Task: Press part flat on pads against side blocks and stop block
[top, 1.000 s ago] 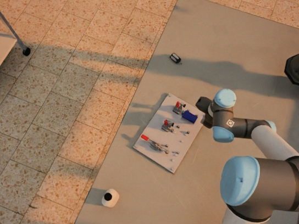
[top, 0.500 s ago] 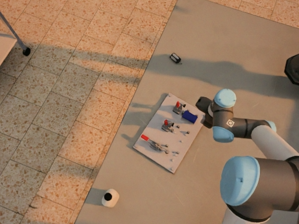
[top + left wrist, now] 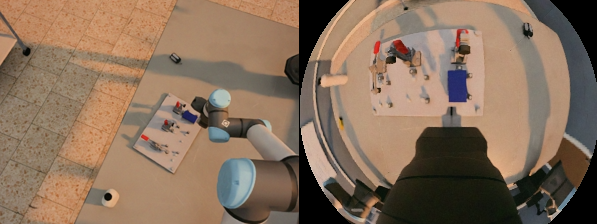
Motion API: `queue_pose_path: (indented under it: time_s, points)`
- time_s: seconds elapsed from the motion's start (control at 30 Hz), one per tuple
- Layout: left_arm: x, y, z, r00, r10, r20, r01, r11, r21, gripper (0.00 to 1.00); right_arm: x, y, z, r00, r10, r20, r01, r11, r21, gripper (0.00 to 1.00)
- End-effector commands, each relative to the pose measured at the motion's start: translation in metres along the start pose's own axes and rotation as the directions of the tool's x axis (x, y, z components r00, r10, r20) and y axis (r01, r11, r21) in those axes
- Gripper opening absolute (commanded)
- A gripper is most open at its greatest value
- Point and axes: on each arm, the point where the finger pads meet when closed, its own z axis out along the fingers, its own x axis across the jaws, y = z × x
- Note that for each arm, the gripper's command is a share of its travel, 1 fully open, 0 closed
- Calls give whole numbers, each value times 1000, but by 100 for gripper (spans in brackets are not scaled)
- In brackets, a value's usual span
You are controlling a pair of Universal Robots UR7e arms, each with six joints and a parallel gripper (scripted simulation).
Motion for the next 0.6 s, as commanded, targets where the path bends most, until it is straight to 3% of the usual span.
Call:
queue_pose_path:
  time_s: [0.0,0.57]
  points:
    - [-12,-19,0,1000,0,0,0,1000,1,0,-1,-1,0,1000,1,-1,-1,1000,1,100]
    - [-34,-49,0,1000,0,0,0,1000,1,0,-1,-1,0,1000,1,-1,-1,1000,1,100]
